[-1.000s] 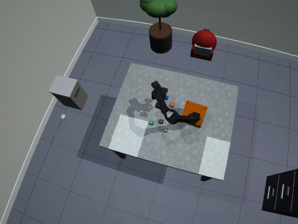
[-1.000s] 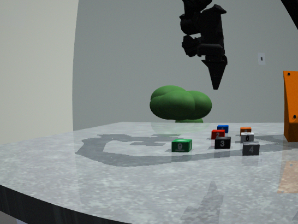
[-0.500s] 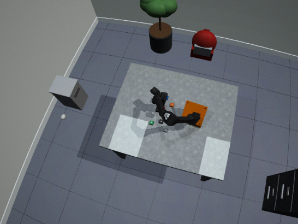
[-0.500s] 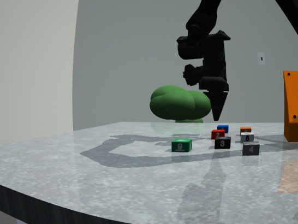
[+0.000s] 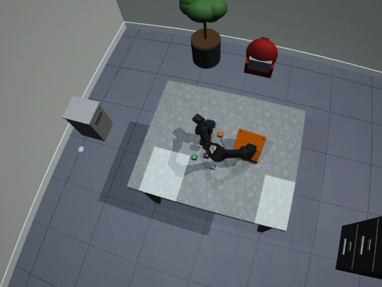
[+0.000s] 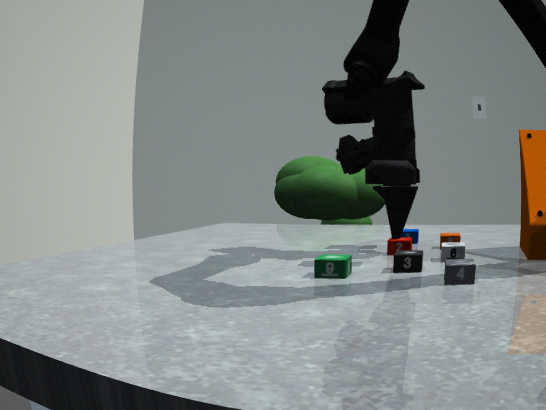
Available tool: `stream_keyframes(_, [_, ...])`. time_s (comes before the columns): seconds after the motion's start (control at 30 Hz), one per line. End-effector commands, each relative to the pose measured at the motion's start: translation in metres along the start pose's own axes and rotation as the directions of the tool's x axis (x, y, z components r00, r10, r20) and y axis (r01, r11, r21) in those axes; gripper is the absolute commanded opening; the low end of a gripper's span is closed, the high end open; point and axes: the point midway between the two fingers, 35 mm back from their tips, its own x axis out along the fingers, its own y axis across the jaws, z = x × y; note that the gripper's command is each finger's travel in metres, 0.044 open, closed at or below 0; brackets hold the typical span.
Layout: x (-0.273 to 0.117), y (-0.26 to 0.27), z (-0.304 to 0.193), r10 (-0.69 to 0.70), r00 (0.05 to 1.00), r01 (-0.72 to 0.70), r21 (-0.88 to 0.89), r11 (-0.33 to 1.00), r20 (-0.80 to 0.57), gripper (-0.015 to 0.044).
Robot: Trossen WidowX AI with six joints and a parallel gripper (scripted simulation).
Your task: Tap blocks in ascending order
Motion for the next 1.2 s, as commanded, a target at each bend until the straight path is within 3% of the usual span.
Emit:
stream_keyframes(0.0, [0.005, 0.000, -0.002, 0.008, 1.000, -0.008, 0.012, 1.000, -0.005, 0.0020])
stream_keyframes(0.43, [-0.028, -0.001, -0.002, 0.006, 1.000, -0.006, 0.012, 1.000, -0.006, 0.0020])
stream_keyframes(0.63, [-0.104, -0.002, -0.001, 0.003, 1.000, -0.003, 0.012, 1.000, -0.007, 0.0020])
stream_keyframes(0.83, [-0.107, 0.001, -0.002, 0.003, 1.000, -0.003, 0.012, 1.000, -0.007, 0.0020])
stream_keyframes(1.17, [-0.107, 0.117, -0.026, 0.009, 1.000, -0.009, 0.014, 1.000, -0.008, 0.0020])
